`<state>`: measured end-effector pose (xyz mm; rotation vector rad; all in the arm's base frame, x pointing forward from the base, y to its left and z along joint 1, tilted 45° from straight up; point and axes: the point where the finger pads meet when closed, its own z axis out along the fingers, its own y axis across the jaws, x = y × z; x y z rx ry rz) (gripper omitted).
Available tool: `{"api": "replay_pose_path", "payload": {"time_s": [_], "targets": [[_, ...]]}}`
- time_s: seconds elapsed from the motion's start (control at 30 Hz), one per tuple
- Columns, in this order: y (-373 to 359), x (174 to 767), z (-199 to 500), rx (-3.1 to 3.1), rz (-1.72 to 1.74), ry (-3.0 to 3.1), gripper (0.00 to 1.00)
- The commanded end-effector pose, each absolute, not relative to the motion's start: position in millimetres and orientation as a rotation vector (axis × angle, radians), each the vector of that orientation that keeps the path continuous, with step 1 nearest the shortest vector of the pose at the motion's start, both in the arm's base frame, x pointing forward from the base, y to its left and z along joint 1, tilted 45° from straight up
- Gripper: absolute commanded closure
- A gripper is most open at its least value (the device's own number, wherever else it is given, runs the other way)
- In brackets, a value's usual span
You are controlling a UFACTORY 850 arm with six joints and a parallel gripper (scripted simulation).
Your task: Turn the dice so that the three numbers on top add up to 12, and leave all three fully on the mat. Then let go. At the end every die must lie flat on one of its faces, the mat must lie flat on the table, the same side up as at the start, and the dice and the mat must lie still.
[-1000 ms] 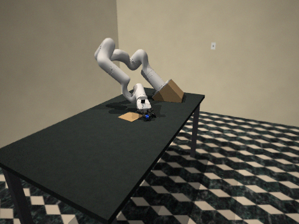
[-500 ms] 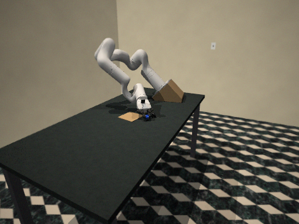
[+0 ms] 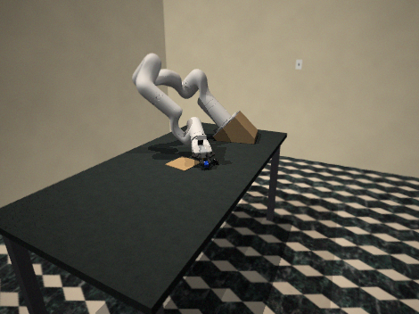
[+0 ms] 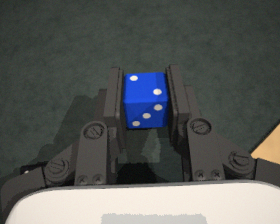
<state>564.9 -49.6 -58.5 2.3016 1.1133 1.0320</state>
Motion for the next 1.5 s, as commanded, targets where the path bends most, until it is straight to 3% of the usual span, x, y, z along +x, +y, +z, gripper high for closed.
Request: {"api": "replay_pose_path", "payload": {"time_s": [0.0,1.47], "targets": [[-50.4,565.3,-59.3,2.301,1.033,1.114,0.79],[-56.6,565.2,-65.4,2.301,1.033,1.114,0.79]]}}
